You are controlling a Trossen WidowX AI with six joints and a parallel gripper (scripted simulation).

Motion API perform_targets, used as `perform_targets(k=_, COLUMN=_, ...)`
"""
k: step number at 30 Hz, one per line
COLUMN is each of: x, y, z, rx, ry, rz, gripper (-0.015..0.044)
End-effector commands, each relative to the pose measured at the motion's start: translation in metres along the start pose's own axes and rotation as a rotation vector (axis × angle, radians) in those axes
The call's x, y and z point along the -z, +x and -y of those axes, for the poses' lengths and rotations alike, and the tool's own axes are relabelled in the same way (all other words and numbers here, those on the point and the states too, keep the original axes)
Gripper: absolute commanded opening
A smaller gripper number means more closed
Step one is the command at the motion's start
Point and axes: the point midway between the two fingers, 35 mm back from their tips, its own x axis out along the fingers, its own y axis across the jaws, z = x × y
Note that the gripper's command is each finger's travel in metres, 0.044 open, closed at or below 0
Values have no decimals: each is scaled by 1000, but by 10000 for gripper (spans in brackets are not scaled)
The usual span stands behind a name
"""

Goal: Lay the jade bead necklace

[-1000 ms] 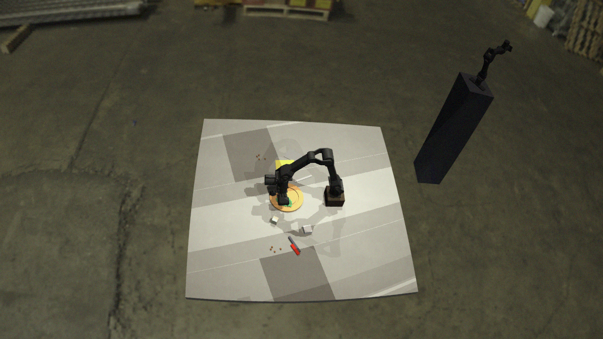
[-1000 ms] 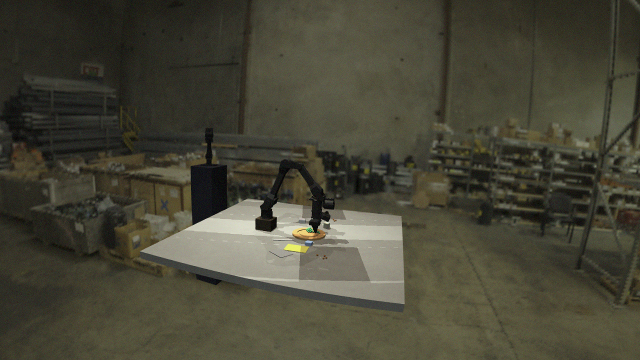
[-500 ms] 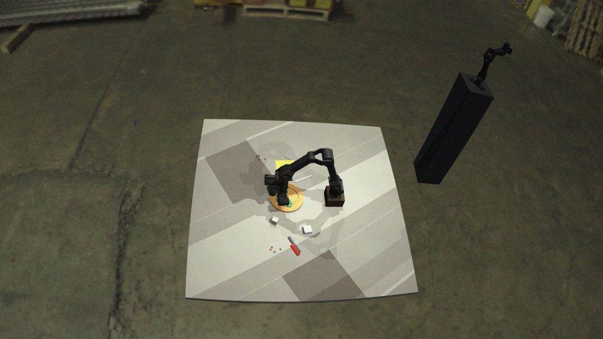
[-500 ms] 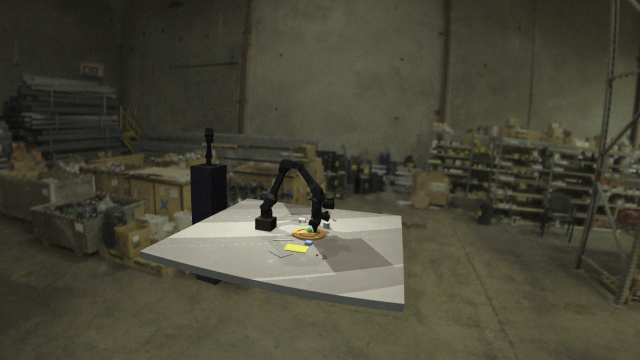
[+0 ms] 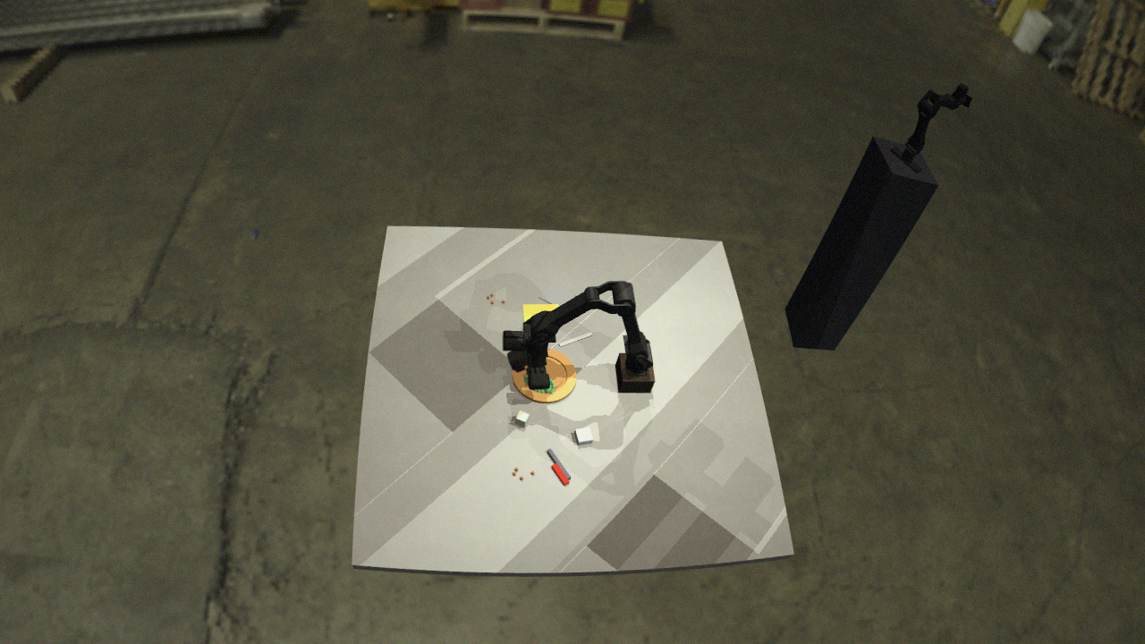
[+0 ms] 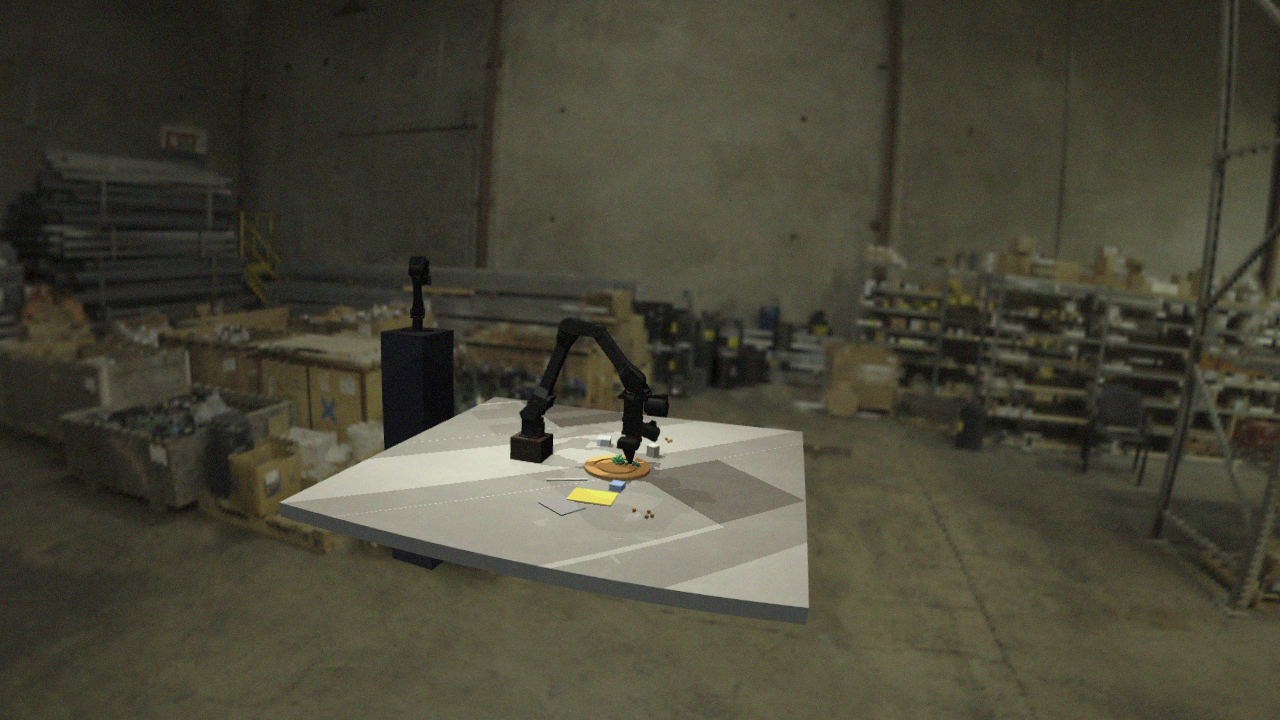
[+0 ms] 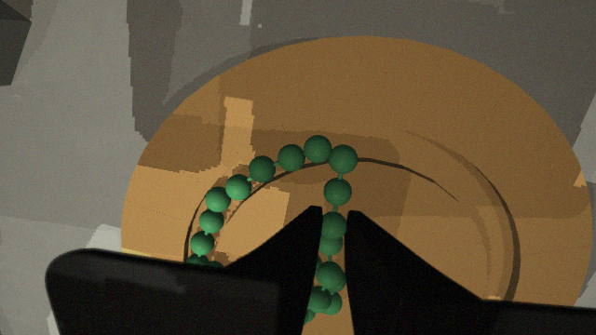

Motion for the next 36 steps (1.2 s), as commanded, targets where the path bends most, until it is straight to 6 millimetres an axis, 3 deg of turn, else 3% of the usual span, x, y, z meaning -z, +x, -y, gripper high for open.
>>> perform_targets(k=1, x=-5, y=-1, z=5, rx=0, ry=2, rz=2, gripper=0)
perform_targets(k=11, x=-25, y=-2, z=27, rx=2, ry=2, rz=4, gripper=0)
perform_targets(k=22, x=-25, y=6, z=27, rx=2, ry=2, rz=4, gripper=0)
perform_targets(k=36, x=-25, y=0, z=27, rx=3, ry=3, rz=5, gripper=368)
